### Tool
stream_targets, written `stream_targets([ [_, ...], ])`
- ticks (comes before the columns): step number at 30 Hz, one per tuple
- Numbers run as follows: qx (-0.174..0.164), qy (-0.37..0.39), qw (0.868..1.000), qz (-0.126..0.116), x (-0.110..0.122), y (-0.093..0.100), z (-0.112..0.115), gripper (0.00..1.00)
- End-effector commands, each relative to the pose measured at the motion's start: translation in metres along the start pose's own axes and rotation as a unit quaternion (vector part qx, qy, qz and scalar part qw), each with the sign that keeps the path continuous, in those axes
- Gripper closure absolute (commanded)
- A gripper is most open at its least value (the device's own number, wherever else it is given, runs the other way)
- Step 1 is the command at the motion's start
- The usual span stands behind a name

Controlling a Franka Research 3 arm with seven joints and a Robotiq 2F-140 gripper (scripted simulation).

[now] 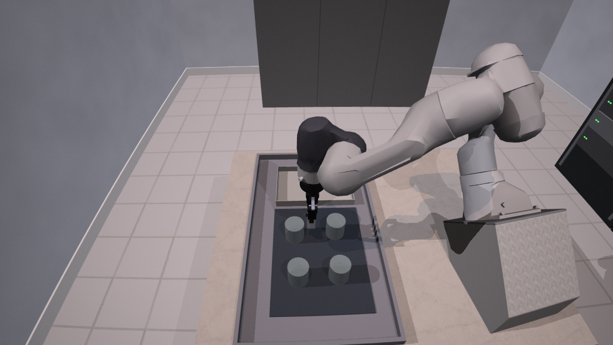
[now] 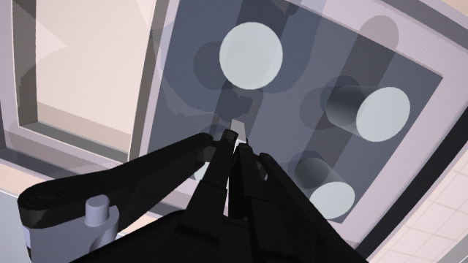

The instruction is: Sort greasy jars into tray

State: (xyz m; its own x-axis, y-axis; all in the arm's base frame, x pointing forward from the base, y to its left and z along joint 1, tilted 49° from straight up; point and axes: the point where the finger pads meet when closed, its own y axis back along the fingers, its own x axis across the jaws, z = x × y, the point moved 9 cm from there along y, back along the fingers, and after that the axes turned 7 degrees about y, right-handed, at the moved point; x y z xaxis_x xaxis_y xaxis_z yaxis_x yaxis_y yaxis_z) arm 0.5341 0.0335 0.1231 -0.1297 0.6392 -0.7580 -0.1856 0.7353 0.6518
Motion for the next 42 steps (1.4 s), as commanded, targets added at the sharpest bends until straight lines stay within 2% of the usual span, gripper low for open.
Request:
stream_targets([
  [1,0.0,0.002,1.0,-0.001,-0.0013,0.0,0.001,1.0],
  [42,0.0,0.002,1.0,-0.001,-0.0019,0.0,0.0059,1.0],
])
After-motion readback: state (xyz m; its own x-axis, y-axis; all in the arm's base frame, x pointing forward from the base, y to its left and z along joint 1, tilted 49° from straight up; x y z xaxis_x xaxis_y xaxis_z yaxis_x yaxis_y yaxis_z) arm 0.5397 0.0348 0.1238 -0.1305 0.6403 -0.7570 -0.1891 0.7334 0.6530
